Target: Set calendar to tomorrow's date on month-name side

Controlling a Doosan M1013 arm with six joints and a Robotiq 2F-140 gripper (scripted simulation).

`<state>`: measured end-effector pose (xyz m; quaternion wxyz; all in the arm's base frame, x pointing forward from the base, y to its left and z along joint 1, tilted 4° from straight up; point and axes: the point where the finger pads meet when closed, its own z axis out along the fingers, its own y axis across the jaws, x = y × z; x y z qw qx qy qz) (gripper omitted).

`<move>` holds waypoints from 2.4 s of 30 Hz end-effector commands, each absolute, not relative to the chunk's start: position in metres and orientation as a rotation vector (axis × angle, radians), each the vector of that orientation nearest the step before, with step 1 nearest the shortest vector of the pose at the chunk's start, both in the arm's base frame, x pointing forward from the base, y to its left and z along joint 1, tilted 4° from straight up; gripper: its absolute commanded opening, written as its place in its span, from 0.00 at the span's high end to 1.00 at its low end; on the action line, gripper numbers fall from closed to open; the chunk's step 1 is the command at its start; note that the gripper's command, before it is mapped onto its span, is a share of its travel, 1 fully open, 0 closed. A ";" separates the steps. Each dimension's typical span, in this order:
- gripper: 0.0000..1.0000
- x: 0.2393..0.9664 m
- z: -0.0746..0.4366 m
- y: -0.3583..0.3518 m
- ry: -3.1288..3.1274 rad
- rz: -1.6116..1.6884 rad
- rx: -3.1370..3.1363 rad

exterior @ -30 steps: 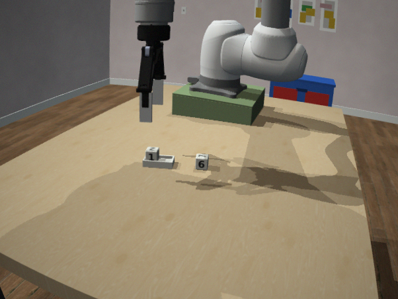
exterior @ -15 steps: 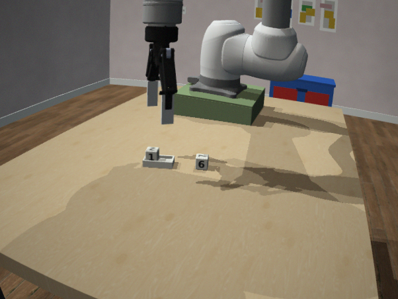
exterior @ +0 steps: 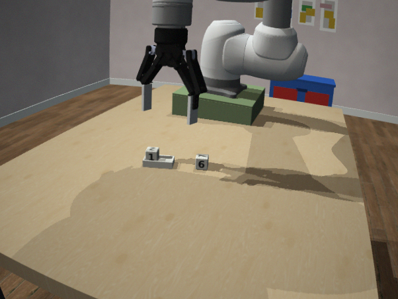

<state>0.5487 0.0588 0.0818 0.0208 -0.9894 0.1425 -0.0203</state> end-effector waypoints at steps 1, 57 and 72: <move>0.00 0.547 0.081 0.065 0.175 -0.067 -3.087; 0.00 0.520 0.071 0.139 -2.524 -0.102 -1.884; 0.72 0.520 0.071 0.139 -2.524 -0.102 -1.883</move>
